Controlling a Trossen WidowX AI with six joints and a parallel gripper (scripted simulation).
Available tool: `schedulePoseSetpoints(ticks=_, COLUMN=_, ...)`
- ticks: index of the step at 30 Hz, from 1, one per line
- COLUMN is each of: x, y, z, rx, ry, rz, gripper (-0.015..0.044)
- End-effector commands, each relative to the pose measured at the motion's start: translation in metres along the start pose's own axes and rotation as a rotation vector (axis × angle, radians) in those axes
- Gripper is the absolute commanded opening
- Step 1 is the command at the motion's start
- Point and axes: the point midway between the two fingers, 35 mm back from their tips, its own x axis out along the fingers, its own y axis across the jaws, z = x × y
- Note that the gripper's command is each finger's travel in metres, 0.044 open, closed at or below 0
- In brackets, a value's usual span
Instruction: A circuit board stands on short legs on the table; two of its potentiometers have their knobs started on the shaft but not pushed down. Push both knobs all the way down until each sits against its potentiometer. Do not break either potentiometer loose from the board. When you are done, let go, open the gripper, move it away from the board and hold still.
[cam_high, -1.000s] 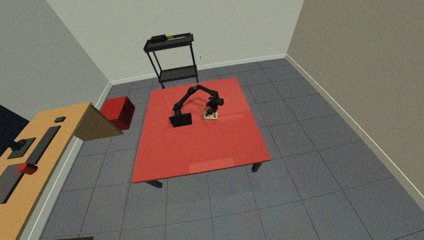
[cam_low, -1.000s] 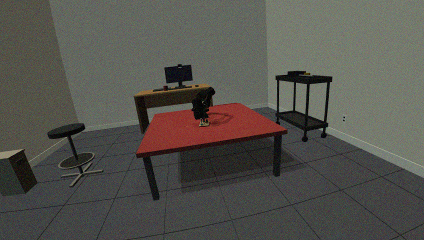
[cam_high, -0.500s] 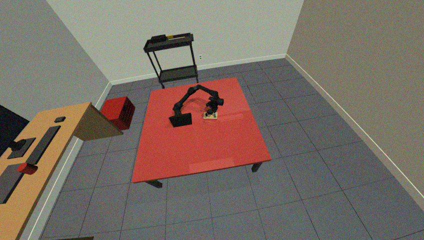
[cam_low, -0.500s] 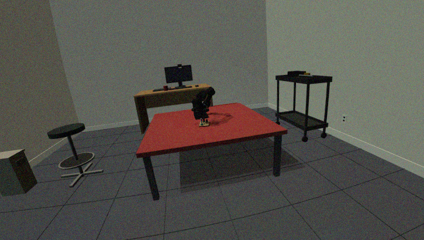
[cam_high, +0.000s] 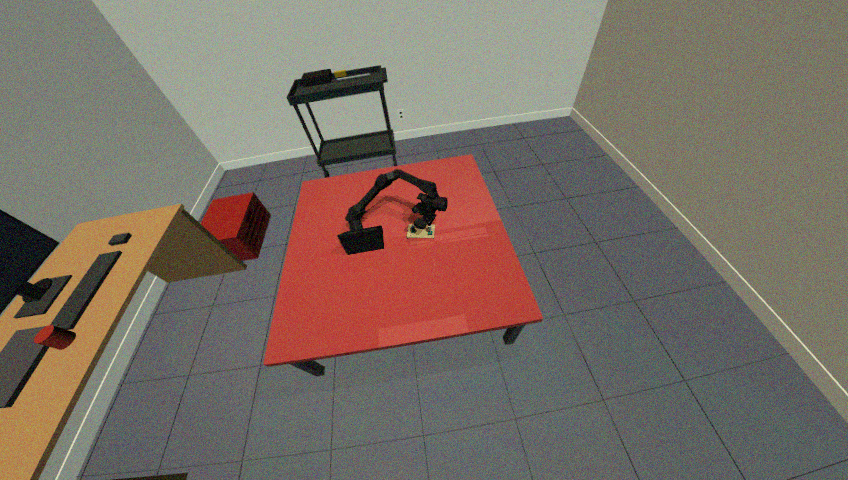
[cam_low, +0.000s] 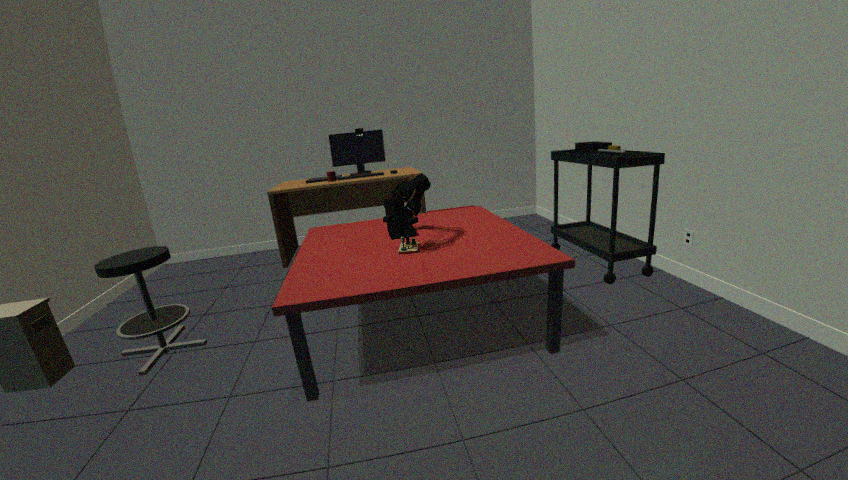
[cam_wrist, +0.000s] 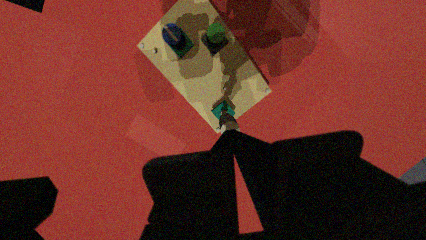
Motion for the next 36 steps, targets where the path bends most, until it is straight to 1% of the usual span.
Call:
schedulePoseSetpoints(ticks=1, x=0.0022, y=-0.0015, z=0.0013, rx=0.003, ry=-0.005, rz=-0.002, gripper=0.0)
schedulePoseSetpoints(ticks=36, x=0.0073, y=-0.0016, z=0.0013, rx=0.003, ry=-0.005, rz=-0.002, gripper=0.0)
